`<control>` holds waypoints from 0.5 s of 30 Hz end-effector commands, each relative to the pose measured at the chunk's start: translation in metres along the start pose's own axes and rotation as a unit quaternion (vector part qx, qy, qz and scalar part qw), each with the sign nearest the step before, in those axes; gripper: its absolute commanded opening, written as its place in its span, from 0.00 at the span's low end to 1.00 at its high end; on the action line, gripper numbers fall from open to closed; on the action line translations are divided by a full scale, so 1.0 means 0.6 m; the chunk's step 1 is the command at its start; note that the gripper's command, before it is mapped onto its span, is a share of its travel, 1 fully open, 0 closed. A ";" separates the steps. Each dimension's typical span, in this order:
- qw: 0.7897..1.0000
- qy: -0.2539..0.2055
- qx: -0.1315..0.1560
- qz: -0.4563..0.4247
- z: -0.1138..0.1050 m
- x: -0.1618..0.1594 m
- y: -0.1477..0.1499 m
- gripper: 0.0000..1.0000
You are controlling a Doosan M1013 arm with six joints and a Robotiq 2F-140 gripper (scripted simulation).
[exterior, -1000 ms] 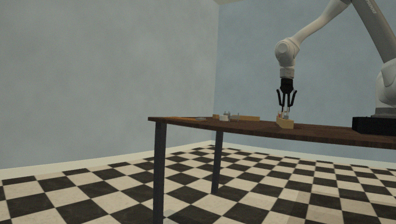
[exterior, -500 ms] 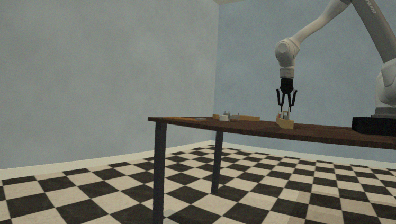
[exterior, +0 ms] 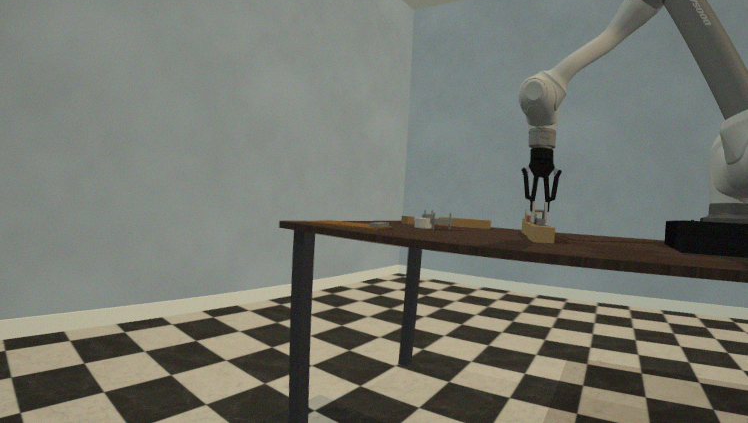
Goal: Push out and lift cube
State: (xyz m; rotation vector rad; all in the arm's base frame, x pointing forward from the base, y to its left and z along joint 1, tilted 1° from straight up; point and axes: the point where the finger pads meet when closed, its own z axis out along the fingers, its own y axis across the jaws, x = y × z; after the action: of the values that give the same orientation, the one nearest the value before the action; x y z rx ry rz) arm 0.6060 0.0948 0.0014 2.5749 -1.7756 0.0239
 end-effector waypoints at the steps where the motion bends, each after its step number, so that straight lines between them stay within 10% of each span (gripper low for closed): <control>1: 1.000 0.000 0.000 0.000 0.000 0.000 0.000 0.23; 10: 1.000 0.000 0.000 0.000 -0.006 0.000 0.000 0.23; 15: 1.000 0.000 0.000 0.000 -0.092 0.000 0.000 0.23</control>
State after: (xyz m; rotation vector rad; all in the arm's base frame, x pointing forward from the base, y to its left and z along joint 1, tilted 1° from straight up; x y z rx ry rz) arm 0.6060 0.0952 0.0239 2.5753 -1.7758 0.0247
